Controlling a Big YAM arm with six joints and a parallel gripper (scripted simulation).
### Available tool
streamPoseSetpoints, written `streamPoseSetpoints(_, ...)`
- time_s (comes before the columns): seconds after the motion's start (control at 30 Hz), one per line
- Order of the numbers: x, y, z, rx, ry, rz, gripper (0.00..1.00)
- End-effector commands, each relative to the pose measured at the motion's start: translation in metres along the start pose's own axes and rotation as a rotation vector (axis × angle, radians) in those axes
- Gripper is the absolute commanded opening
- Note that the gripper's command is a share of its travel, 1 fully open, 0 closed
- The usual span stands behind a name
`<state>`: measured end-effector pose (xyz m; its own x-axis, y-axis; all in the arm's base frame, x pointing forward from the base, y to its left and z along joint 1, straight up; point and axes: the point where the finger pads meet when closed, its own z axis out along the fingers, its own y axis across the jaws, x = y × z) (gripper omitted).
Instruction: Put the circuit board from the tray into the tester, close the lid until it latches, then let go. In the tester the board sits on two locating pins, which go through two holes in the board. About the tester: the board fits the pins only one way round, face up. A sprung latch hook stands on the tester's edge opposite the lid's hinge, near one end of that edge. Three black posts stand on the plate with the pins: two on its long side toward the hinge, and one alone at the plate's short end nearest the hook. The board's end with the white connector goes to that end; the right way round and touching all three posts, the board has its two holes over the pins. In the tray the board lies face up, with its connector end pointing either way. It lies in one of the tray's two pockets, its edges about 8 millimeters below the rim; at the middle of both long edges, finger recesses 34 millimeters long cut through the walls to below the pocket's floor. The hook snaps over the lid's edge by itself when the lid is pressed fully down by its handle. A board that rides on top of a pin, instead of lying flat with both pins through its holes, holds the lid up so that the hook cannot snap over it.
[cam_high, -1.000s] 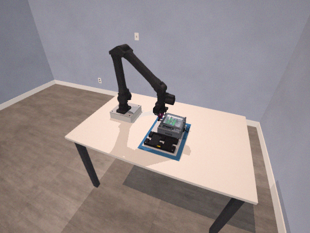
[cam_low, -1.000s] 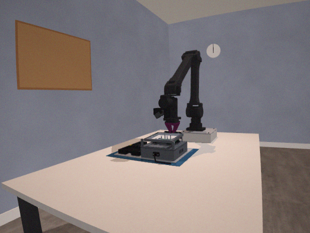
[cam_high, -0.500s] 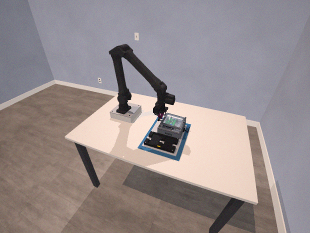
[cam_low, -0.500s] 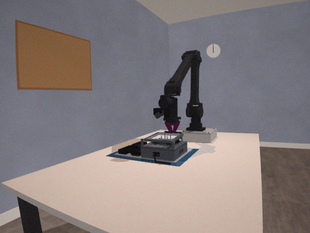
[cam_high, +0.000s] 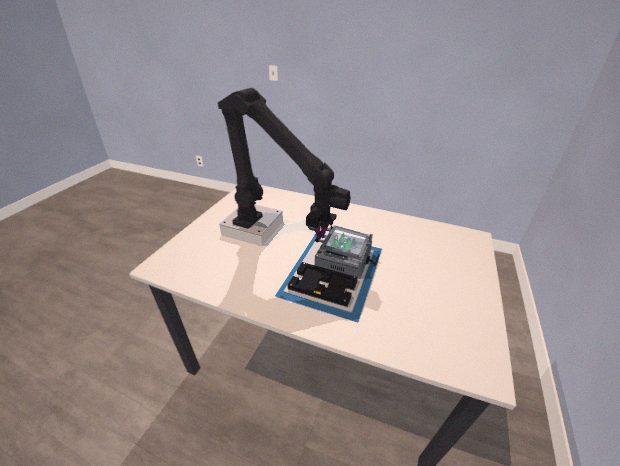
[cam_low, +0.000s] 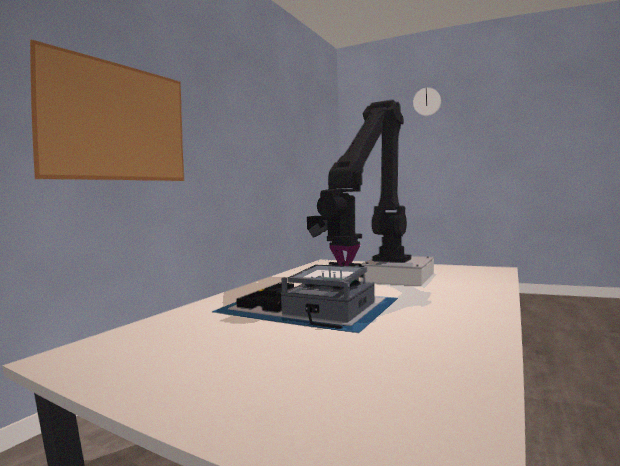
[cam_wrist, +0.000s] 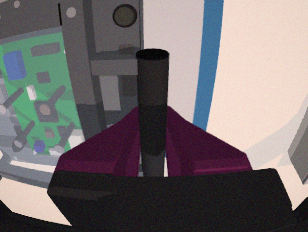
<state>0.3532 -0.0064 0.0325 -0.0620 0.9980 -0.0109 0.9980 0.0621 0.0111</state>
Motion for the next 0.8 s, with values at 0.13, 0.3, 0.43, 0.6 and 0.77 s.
streamPoseSetpoints(0.13,0.0062,0.0019,0.0133,0.0,0.018,-0.012,0.0)
streamPoseSetpoints(0.3,0.0062,0.0019,0.0139,0.0,0.018,-0.012,0.0)
streamPoseSetpoints(0.43,0.0062,0.0019,0.0139,0.0,0.018,-0.012,0.0)
streamPoseSetpoints(0.6,0.0062,0.0019,0.0139,0.0,0.018,-0.012,0.0)
streamPoseSetpoints(0.77,0.0062,0.0019,0.0139,0.0,0.018,-0.012,0.0)
